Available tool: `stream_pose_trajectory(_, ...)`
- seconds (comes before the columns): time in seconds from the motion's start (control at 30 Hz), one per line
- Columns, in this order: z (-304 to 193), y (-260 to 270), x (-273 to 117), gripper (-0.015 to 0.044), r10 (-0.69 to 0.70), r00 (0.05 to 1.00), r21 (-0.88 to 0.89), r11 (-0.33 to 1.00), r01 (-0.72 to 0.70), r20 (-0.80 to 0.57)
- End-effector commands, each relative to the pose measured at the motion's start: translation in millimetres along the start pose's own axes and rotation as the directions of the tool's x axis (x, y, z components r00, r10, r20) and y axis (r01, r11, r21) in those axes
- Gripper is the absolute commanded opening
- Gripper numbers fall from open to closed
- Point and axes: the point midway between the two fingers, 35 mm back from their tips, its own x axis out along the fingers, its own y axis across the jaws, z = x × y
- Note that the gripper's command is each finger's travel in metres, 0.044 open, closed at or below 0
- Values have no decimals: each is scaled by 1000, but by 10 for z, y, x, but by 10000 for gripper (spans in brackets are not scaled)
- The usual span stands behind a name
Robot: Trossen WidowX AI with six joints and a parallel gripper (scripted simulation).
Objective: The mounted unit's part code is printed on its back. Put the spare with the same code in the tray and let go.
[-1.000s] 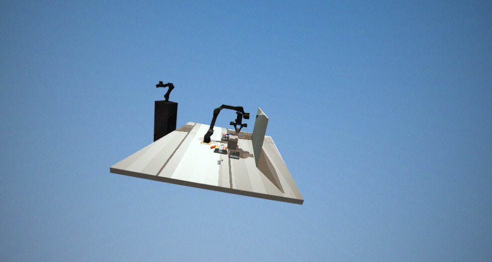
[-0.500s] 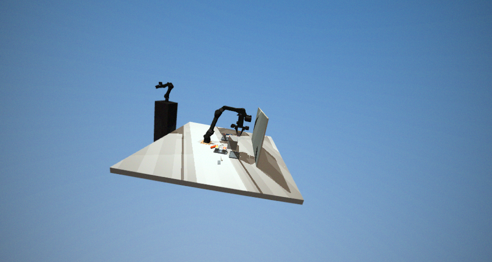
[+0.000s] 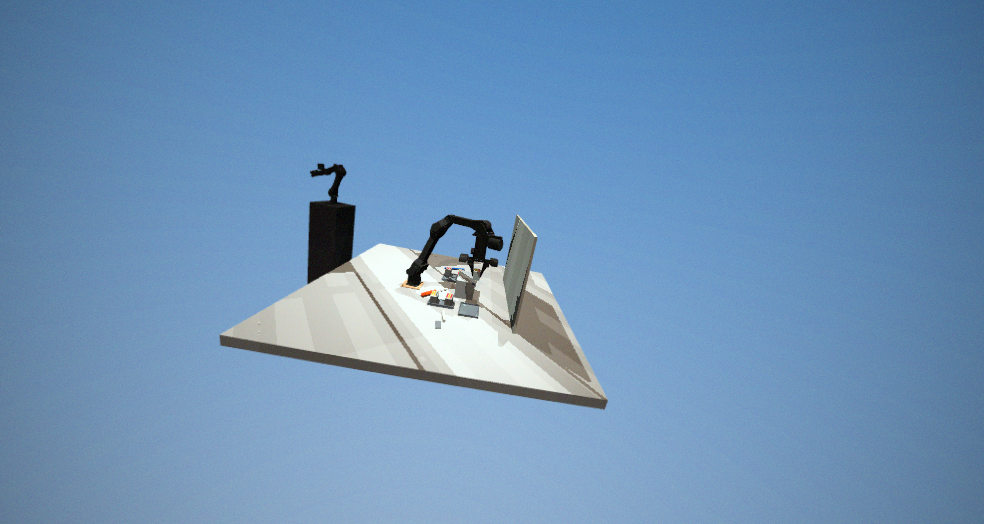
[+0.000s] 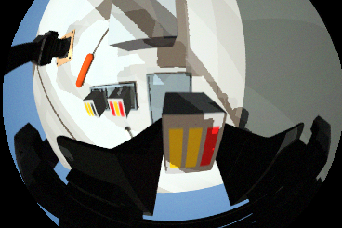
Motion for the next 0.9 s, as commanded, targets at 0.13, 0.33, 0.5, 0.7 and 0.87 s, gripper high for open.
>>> stream_pose_trajectory(0.13, -354, 65, -7, 0, 0, 1000, -29, 1000, 0, -17)
stream_pose_trajectory(0.33, -349, 63, 8, 0, 0, 1000, -29, 1000, 0, -17)
stream_pose_trajectory(0.5, -353, 57, 42, 0, 1, 1000, -29, 1000, -1, -16)
stream_pose_trajectory(0.7, -358, 49, 83, 0, 2, 1000, -29, 1000, -2, -16)
stream_pose_trajectory(0.87, -362, 43, 118, 0, 3, 1000, -29, 1000, -3, -15)
